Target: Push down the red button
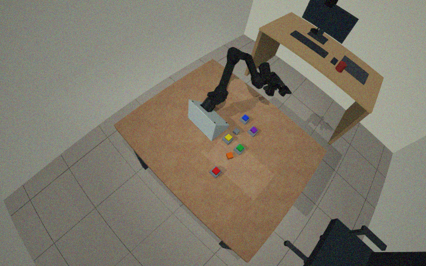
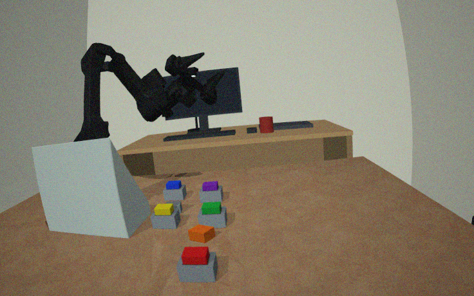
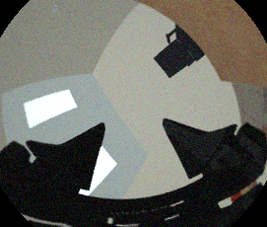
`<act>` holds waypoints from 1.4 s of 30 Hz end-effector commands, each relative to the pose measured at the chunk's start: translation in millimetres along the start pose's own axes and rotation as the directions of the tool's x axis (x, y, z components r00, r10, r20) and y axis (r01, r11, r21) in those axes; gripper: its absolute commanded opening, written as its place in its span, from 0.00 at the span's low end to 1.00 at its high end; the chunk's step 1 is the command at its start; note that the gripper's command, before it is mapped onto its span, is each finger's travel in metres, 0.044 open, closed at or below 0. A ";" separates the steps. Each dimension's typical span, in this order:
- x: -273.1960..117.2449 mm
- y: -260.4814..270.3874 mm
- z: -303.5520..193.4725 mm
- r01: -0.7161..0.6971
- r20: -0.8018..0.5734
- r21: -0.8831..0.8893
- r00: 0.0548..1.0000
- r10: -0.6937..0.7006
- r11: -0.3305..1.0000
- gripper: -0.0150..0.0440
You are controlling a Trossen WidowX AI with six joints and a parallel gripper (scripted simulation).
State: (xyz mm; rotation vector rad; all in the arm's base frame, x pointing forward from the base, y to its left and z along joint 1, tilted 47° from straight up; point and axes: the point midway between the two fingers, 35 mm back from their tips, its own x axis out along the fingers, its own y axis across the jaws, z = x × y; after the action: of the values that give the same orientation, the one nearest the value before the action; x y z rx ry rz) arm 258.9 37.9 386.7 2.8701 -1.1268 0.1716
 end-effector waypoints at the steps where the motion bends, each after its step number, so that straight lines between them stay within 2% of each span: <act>1: 0.5 -1.8 -0.1 0.003 -0.008 -0.025 1.000 -0.004 1.000 0.93; 2: 2.0 -7.2 -0.4 0.012 -0.033 -0.099 0.999 -0.015 0.995 0.93; 4: 18.8 -28.6 -0.4 -0.011 -0.086 -0.375 0.996 -0.023 0.927 0.93; 6: 41.0 -51.9 5.8 -0.040 -0.117 -0.638 0.992 -0.045 0.769 0.93; 8: 66.1 -73.5 19.0 -0.058 -0.119 -0.839 0.990 -0.079 0.541 0.93; 9: 79.3 -82.9 28.0 -0.060 -0.110 -0.909 0.989 -0.098 0.412 0.93; 14: 119.9 -104.3 63.0 -0.041 -0.042 -0.999 0.988 -0.151 0.007 0.93; 18: 152.3 -113.1 98.8 -0.008 0.049 -0.954 0.982 -0.184 -0.300 0.93; 22: 184.1 -113.6 142.0 0.027 0.171 -0.820 0.964 -0.201 -0.571 0.93; 28: 225.4 -96.6 217.1 0.042 0.397 -0.512 0.897 -0.193 -0.858 0.93; 35: 253.5 -51.1 310.8 -0.056 0.676 -0.149 0.723 -0.143 -0.987 0.93; 42: 251.5 13.2 397.5 -0.266 0.899 0.023 0.428 -0.097 -0.964 0.93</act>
State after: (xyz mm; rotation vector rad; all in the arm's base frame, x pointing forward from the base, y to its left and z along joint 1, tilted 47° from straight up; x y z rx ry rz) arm 490.3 -146.1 67.0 0.2492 0.7610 -0.5693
